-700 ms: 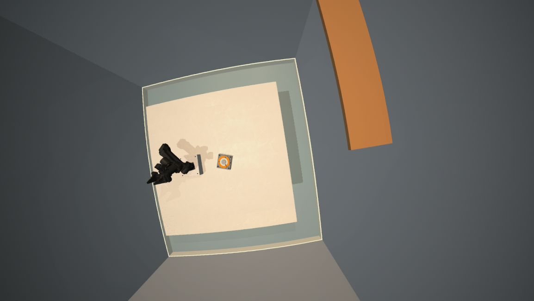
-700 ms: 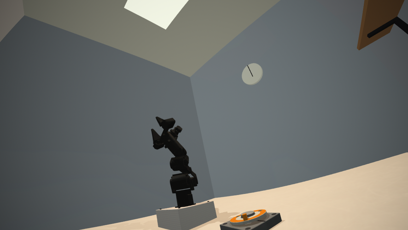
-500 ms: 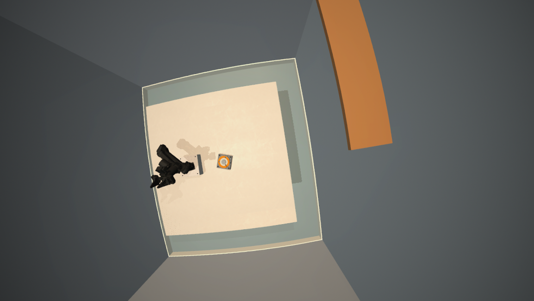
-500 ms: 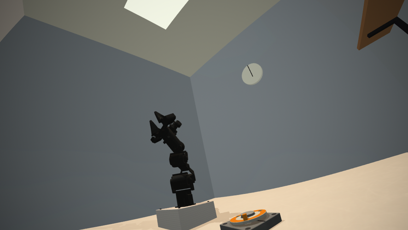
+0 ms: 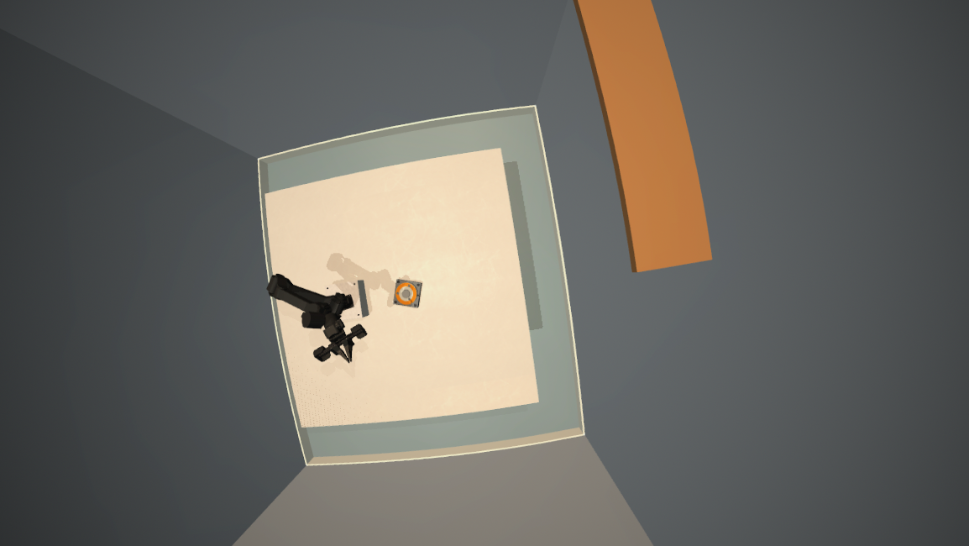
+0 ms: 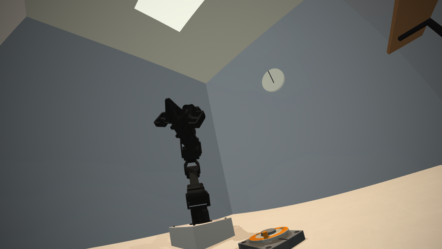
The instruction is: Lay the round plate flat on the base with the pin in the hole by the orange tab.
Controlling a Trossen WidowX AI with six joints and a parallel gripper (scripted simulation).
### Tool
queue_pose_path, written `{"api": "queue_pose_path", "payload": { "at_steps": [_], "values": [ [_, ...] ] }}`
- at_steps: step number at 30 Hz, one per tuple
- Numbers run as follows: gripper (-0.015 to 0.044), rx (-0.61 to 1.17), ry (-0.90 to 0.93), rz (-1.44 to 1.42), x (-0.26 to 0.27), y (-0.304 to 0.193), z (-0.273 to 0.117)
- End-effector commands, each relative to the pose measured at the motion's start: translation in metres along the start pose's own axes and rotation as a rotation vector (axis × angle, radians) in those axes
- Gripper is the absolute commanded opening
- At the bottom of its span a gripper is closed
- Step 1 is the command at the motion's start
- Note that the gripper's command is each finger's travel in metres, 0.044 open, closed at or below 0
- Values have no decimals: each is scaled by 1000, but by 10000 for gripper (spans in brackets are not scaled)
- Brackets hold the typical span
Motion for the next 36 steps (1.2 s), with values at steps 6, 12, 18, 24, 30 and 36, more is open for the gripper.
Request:
{"api": "queue_pose_path", "payload": {
  "at_steps": [6,12,18,24,30,36],
  "values": [
    [0,390,469,-36,84,-39,32],
    [0,681,755,-80,138,-67,28],
    [0,1031,1026,-153,187,-95,6],
    [0,1336,1196,-239,217,-112,-21],
    [0,1582,1289,-325,235,-121,-44],
    [0,1582,1289,-325,235,-121,-43]
  ]
}}
Point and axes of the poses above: the point midway between the two fingers, 35 mm back from their tips, its own z axis out along the fingers, its own x axis across the jaws, y = z × x, the point moved 8 cm from there along -z, back along the fingers, and after that the axes turned 1 degree about z, right-handed, at the moved point
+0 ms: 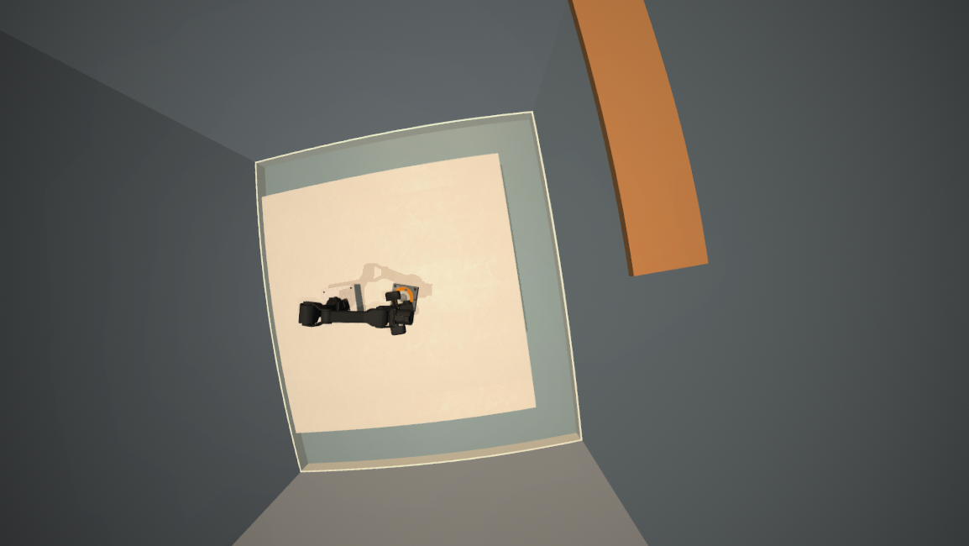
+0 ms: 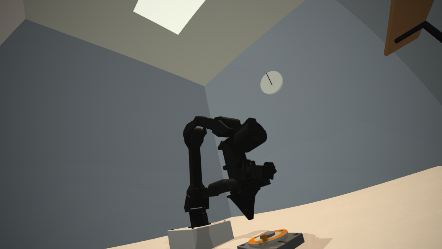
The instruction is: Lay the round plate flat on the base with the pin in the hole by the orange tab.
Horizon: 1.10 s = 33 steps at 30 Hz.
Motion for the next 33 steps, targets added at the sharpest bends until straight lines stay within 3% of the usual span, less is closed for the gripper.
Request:
{"api": "queue_pose_path", "payload": {
  "at_steps": [1,6,13,33],
  "values": [
    [0,33,17,7,2,2,2],
    [0,33,17,7,2,2,10],
    [0,33,17,7,3,1,50],
    [0,32,17,7,7,18,51]
  ]
}}
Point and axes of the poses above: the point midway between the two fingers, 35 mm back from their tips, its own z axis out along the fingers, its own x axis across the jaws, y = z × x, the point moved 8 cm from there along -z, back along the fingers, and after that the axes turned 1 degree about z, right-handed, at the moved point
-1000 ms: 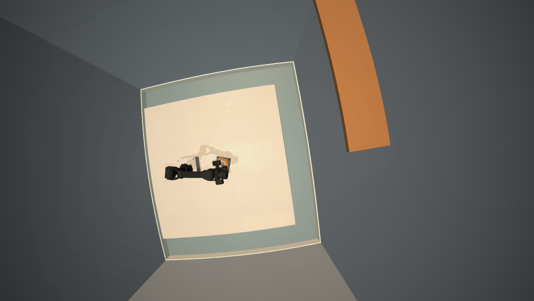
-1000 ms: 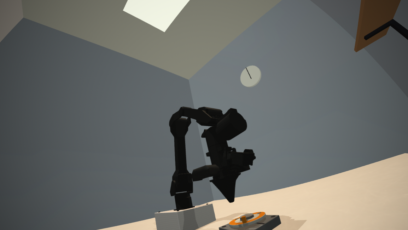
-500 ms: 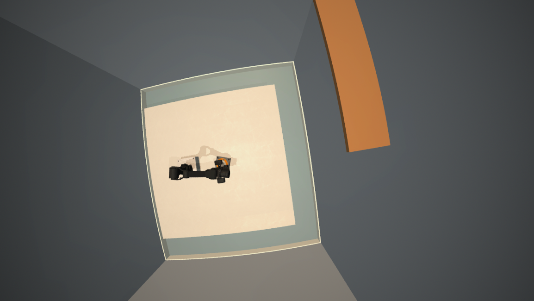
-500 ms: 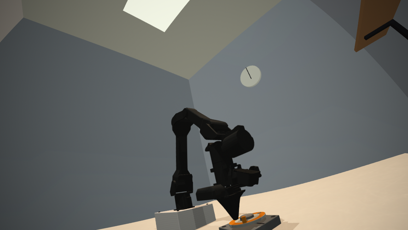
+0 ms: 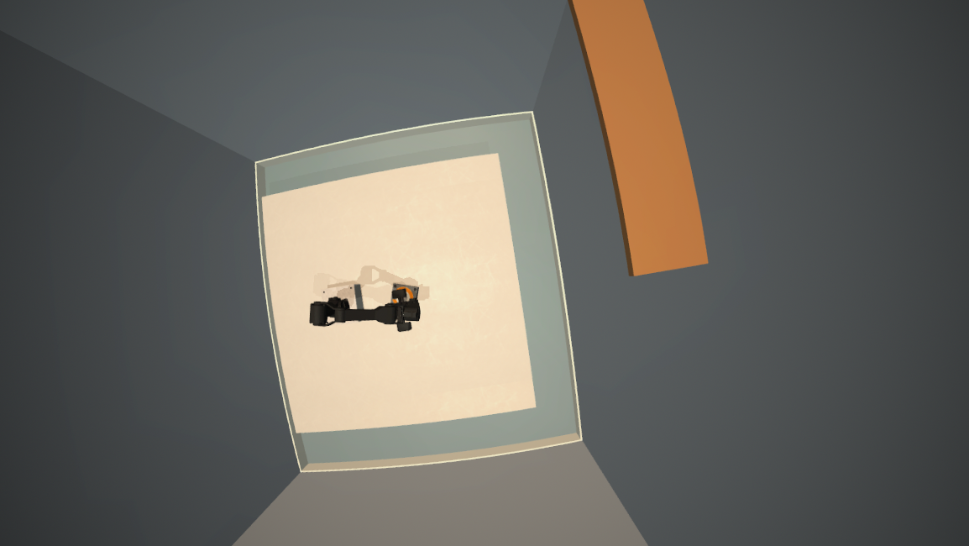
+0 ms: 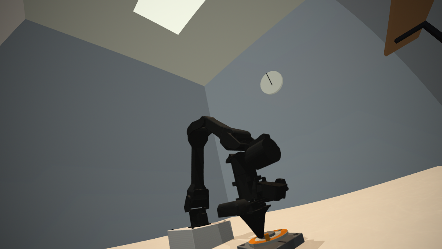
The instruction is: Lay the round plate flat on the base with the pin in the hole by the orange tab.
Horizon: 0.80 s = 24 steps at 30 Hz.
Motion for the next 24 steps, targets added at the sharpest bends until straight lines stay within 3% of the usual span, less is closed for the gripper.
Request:
{"api": "queue_pose_path", "payload": {
  "at_steps": [1,24],
  "values": [
    [0,5,5,2,3,6,3],
    [0,4,7,1,20,26,1]
  ]
}}
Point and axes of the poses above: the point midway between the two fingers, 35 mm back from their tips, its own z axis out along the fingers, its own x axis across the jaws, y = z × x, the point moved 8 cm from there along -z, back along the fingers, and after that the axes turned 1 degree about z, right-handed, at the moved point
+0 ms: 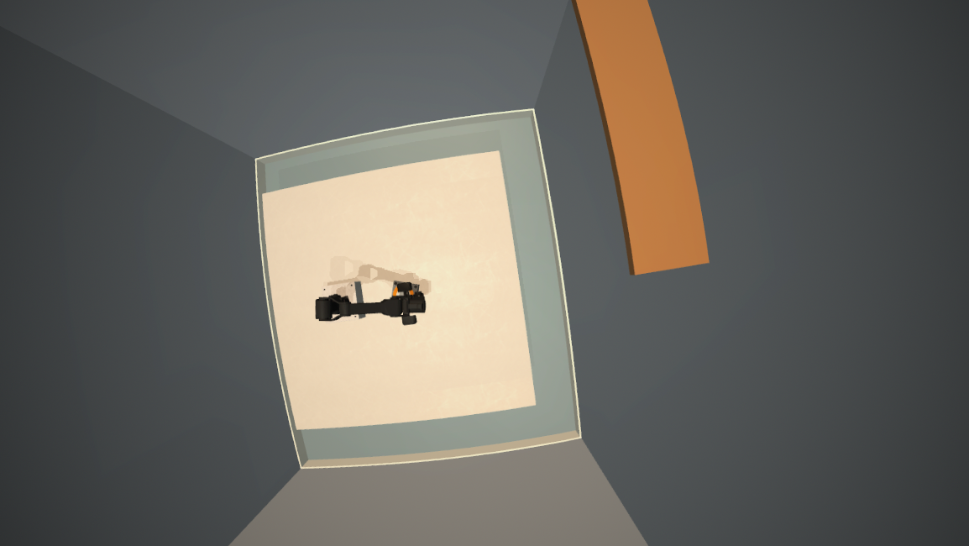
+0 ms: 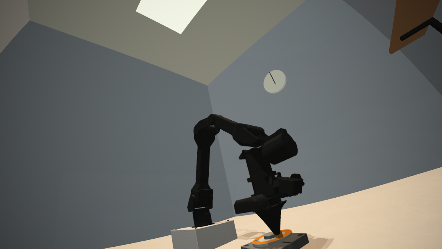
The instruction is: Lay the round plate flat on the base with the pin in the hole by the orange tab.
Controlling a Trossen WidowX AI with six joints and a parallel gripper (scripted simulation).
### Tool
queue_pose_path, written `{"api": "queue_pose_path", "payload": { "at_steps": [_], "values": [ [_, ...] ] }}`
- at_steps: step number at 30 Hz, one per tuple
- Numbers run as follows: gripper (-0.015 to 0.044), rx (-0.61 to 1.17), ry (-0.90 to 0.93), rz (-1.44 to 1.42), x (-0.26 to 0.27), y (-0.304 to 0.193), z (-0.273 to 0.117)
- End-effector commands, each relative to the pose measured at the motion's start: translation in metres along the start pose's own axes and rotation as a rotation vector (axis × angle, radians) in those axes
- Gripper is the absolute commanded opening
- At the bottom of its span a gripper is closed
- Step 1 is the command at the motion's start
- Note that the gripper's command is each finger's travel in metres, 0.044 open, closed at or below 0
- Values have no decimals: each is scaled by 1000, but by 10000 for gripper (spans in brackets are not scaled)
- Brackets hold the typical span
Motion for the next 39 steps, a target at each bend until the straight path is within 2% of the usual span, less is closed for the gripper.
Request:
{"api": "queue_pose_path", "payload": {
  "at_steps": [1,11,20,39],
  "values": [
    [0,12,6,0,5,2,4],
    [0,12,7,0,11,7,4],
    [0,12,7,0,9,5,-43],
    [0,11,4,3,9,6,-36]
  ]
}}
Point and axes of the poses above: the point midway between the two fingers, 35 mm back from their tips, its own z axis out along the fingers, its own x axis across the jaws, y = z × x, the point moved 8 cm from there along -z, back along the fingers, and after that the axes turned 1 degree about z, right-handed, at the moved point
